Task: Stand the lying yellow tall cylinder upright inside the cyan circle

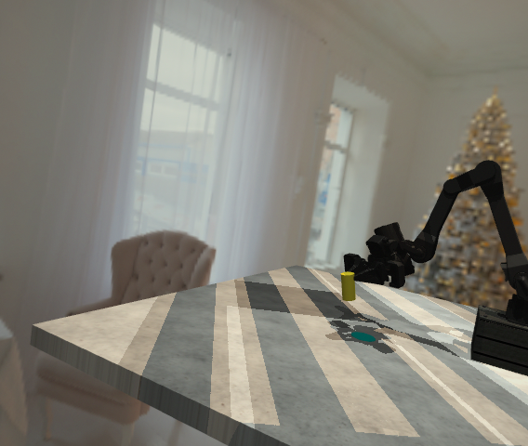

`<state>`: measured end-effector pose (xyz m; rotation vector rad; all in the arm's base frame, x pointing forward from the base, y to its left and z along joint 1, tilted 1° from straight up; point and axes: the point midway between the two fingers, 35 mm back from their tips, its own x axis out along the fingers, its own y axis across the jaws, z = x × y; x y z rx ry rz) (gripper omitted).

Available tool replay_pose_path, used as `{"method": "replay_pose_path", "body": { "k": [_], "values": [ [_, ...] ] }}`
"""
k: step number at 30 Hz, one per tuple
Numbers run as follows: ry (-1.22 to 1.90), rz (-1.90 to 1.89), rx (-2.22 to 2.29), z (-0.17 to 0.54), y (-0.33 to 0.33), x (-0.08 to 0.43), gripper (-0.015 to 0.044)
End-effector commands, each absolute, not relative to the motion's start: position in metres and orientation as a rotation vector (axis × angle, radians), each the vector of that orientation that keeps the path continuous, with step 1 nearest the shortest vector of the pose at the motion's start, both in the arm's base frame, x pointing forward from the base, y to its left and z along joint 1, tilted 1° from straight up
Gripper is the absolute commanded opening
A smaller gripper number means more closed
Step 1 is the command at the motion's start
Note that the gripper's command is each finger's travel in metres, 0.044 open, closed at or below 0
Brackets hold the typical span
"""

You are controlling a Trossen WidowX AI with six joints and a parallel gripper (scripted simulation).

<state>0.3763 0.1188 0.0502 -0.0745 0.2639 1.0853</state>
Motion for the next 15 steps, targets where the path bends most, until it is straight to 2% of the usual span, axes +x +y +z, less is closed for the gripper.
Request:
{"method": "replay_pose_path", "body": {
  "k": [1,15],
  "values": [
    [0.252,1.097,-0.061,0.050,0.118,0.371,0.0105],
    [0.187,1.130,-0.050,0.055,0.113,0.358,0.0105]
  ]
}}
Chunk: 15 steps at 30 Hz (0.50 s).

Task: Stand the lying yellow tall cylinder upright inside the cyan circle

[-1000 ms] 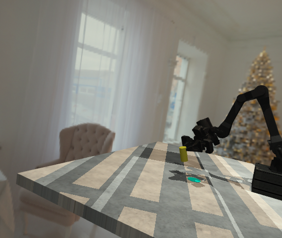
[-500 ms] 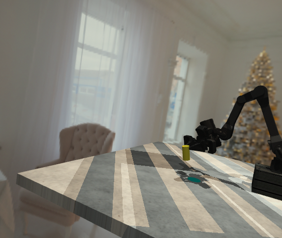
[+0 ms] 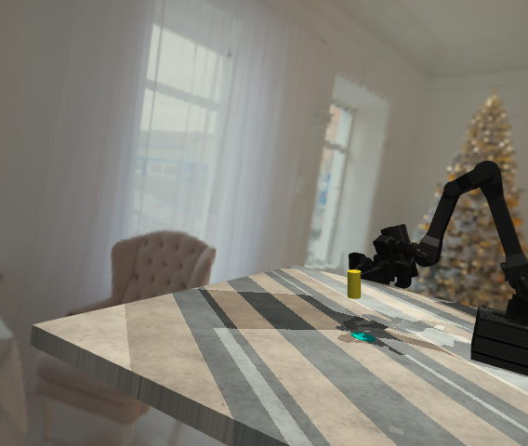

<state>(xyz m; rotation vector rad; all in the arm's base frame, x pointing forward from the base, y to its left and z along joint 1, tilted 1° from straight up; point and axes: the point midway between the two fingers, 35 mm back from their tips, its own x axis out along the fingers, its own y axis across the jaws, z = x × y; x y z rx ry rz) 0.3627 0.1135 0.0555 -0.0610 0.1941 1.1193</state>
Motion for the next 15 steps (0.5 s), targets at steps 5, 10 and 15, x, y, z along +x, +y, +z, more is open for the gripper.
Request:
{"method": "replay_pose_path", "body": {
  "k": [5,10,15],
  "values": [
    [0.165,1.142,-0.048,0.057,0.111,0.352,0.0105],
    [0.144,1.155,-0.046,0.059,0.109,0.347,0.0105],
    [0.123,1.167,-0.046,0.061,0.108,0.341,0.0105]
  ]
}}
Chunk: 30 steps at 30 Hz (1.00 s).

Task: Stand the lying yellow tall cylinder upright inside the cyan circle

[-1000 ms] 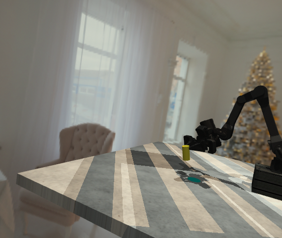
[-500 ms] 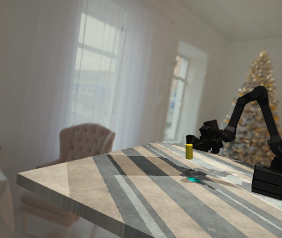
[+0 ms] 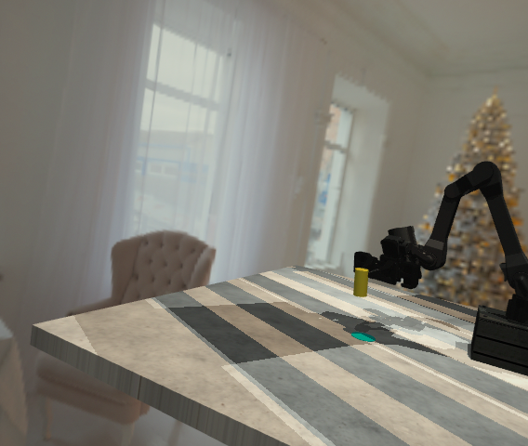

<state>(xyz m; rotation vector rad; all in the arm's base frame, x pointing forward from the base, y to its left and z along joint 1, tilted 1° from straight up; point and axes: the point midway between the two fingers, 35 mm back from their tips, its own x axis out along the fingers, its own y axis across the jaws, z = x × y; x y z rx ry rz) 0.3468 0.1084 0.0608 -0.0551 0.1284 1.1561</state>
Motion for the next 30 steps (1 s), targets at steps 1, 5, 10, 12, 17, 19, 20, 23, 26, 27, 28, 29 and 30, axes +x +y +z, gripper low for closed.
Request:
{"method": "replay_pose_path", "body": {
  "k": [1,5,10,12,17,19,20,23,26,27,28,29,30],
  "values": [
    [0.119,1.170,-0.046,0.061,0.107,0.340,0.0105],
    [0.102,1.180,-0.046,0.062,0.106,0.335,0.0105],
    [0.082,1.194,-0.047,0.064,0.105,0.329,0.0105],
    [0.074,1.199,-0.047,0.065,0.104,0.327,0.0105],
    [0.058,1.211,-0.049,0.066,0.103,0.321,0.0105],
    [0.057,1.211,-0.049,0.066,0.103,0.321,0.0105],
    [0.057,1.211,-0.049,0.066,0.103,0.321,0.0105],
    [0.057,1.211,-0.049,0.066,0.103,0.321,0.0105],
    [0.057,1.211,-0.049,0.066,0.103,0.321,0.0105],
    [0.057,1.211,-0.049,0.066,0.103,0.321,0.0105],
    [0.057,1.211,-0.049,0.066,0.103,0.321,0.0105],
    [0.057,1.211,-0.049,0.066,0.103,0.321,0.0105],
    [0.057,1.211,-0.049,0.066,0.103,0.321,0.0105]
  ]
}}
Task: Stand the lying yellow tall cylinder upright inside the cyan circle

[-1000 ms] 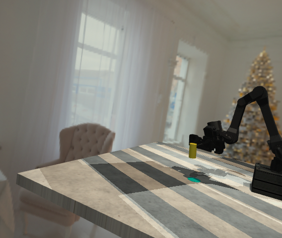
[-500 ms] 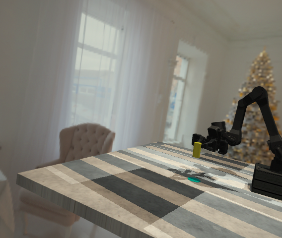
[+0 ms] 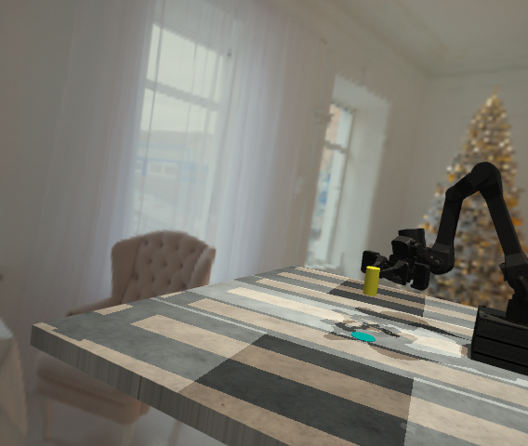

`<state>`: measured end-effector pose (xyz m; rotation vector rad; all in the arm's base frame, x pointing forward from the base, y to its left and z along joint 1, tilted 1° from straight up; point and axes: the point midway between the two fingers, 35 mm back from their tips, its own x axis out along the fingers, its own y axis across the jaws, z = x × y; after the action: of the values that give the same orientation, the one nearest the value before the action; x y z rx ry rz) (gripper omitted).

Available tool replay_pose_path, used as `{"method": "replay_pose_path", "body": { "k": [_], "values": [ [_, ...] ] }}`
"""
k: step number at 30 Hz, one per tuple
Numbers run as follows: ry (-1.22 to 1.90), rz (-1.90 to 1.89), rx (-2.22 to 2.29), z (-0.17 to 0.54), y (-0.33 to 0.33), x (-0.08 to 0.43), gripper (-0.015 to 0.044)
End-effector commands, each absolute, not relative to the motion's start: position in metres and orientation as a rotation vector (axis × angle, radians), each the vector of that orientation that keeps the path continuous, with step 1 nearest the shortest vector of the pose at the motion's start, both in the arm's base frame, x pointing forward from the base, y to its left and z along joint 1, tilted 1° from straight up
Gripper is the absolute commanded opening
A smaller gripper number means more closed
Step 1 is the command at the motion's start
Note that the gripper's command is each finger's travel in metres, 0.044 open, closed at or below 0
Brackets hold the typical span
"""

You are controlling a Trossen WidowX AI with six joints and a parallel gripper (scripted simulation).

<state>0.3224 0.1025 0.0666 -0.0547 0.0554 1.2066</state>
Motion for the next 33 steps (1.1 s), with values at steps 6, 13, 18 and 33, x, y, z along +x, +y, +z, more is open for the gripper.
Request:
{"method": "replay_pose_path", "body": {
  "k": [6,13,18,33],
  "values": [
    [0.057,1.212,-0.049,0.063,0.103,0.322,0.0105],
    [0.058,1.212,-0.050,0.044,0.103,0.325,0.0105],
    [0.059,1.212,-0.051,0.030,0.103,0.326,0.0105],
    [0.062,1.214,-0.052,-0.013,0.104,0.323,0.0105]
  ]
}}
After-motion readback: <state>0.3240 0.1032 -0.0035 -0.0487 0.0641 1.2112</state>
